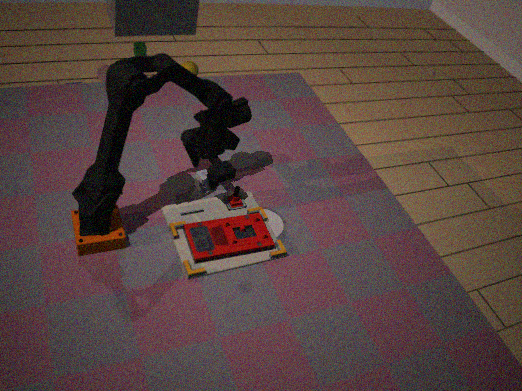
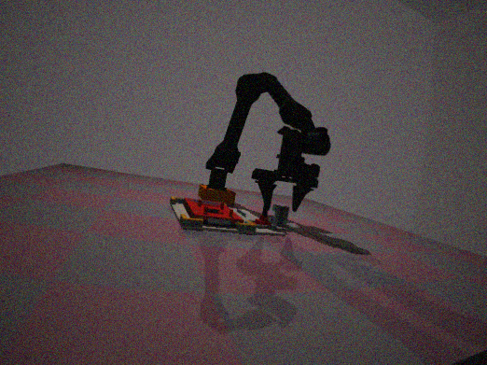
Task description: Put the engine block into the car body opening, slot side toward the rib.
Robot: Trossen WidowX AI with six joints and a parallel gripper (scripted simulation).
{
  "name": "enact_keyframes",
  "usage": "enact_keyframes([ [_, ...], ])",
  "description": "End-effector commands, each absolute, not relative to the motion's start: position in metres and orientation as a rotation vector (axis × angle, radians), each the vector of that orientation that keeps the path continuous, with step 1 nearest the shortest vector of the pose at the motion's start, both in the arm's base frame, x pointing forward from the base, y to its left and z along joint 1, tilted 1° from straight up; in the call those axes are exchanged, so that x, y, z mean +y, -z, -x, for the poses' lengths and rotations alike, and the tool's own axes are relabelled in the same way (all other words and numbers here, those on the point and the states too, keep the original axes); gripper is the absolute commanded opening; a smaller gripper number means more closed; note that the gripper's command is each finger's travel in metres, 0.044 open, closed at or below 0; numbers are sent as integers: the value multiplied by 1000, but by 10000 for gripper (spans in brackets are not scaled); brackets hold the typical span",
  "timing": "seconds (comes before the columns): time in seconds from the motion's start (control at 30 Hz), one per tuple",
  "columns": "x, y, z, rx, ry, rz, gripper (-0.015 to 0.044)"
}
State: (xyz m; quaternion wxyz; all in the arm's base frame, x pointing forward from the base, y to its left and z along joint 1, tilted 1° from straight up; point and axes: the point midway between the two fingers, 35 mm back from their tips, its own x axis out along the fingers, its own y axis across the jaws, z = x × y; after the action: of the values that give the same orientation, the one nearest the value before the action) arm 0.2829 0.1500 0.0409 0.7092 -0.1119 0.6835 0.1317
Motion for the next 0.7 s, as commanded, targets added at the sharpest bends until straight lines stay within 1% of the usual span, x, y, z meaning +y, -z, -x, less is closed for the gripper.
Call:
enact_keyframes([
  [0.0, 149, -34, -283, 1520, -289, 254, 440],
  [0.4, 149, -17, -282, 1520, -289, 254, 440],
  [0.67, 149, -17, -282, 1520, -289, 254, 230],
])
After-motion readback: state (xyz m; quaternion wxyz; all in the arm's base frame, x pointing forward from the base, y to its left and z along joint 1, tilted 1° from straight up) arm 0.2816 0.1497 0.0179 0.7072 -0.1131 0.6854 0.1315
